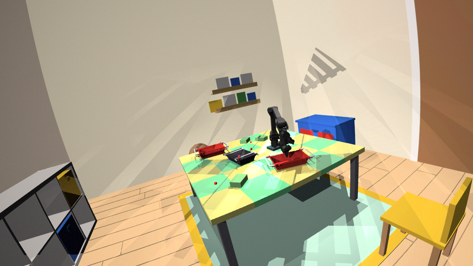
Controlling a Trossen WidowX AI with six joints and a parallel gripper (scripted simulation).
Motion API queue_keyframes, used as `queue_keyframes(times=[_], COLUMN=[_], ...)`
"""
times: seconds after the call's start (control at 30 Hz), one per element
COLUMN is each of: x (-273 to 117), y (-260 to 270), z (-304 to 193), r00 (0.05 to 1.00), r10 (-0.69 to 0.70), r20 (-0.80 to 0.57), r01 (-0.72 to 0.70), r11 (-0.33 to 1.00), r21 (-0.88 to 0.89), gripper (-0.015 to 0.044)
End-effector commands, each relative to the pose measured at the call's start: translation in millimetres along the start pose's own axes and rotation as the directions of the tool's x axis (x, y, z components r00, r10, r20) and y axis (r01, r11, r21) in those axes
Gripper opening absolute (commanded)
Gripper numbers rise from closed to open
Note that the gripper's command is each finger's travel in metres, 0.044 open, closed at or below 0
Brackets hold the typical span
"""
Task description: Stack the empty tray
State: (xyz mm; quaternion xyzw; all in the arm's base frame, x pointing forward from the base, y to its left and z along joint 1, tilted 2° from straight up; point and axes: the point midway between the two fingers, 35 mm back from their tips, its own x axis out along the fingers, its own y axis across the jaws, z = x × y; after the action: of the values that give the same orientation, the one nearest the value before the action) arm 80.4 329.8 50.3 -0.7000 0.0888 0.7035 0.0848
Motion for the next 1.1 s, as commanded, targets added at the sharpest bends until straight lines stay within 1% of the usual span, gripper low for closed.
queue_keyframes(times=[0.0, 0.1, 0.3, 0.77, 1.07], x=[20, 30, 31, 31, 31], y=[2, 3, 3, 3, 3], z=[1, 1, 1, 1, 1], r00=[1.0, 1.0, 1.0, 1.0, 1.0], r10=[0.002, 0.002, 0.002, 0.002, 0.002], r20=[0.004, 0.004, 0.004, 0.004, 0.004], r01=[-0.002, -0.002, -0.002, -0.002, -0.002], r11=[1.0, 1.0, 1.0, 1.0, 1.0], r21=[-0.007, -0.007, -0.007, -0.007, -0.007], gripper=[0.044, 0.044, 0.044, 0.0235, 0.0175])
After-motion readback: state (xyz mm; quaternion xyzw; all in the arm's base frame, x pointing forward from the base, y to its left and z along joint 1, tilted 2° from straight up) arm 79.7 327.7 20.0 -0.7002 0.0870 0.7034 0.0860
